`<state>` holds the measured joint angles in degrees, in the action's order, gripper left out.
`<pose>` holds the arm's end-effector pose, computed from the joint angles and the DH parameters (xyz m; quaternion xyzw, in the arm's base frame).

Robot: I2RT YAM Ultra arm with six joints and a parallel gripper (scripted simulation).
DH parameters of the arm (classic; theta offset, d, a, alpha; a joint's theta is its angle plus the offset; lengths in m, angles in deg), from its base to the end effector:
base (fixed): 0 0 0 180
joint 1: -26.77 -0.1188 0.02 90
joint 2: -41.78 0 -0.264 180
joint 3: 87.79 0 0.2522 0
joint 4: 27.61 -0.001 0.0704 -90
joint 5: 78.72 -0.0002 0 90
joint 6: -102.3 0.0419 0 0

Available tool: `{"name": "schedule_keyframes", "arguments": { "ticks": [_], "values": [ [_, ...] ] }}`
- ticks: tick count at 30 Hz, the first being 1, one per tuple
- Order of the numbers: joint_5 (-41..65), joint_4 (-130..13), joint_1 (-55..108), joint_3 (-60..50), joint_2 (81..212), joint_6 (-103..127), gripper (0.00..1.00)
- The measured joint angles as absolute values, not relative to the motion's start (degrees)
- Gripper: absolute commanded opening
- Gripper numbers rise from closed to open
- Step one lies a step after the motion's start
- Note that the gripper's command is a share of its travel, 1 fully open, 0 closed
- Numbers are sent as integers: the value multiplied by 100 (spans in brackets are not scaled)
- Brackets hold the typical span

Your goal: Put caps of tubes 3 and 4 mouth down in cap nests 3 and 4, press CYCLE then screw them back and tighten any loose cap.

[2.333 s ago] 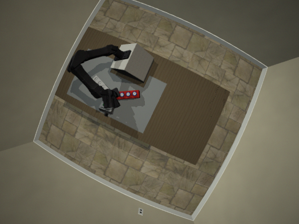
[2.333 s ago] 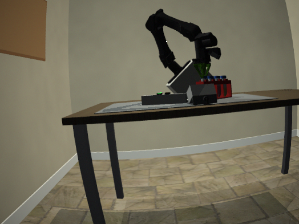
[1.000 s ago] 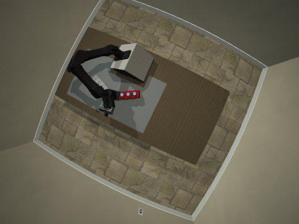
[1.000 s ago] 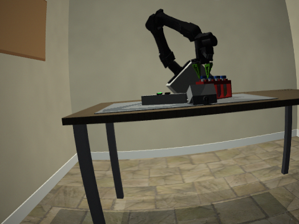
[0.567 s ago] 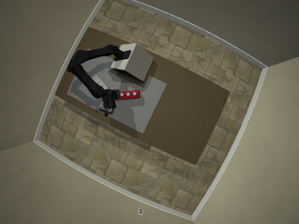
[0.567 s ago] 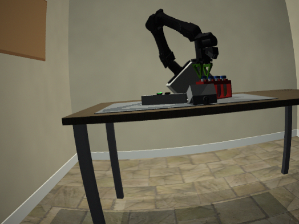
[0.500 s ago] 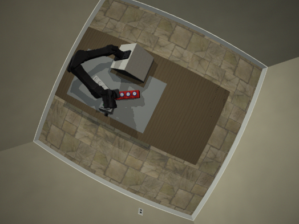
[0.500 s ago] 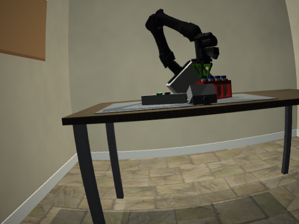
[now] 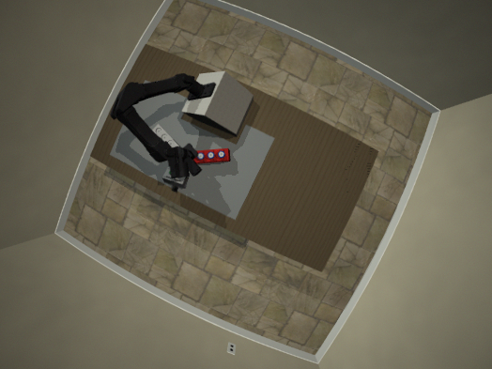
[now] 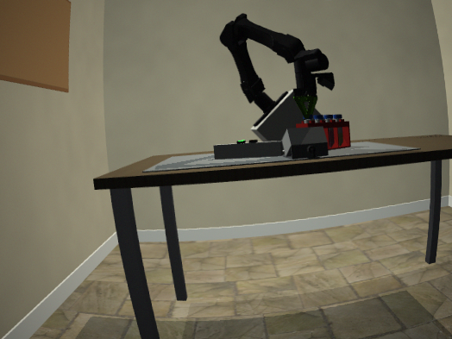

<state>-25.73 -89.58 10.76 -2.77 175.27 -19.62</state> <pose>0.3262 0.0684 0.0243 0.4305 -0.8299 0.2861 0.2099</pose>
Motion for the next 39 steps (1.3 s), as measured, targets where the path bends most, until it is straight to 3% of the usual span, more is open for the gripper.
{"name": "schedule_keyframes", "arguments": {
  "ticks": [37, 38, 39],
  "values": [
    [-2575, -8958, 1076, -270, 17523, -8579, 49],
    [-2575, -8958, 1076, -270, 17523, -8611, 0],
    [-2575, -8958, 1076, -270, 17523, -8640, 0]
  ]
}}
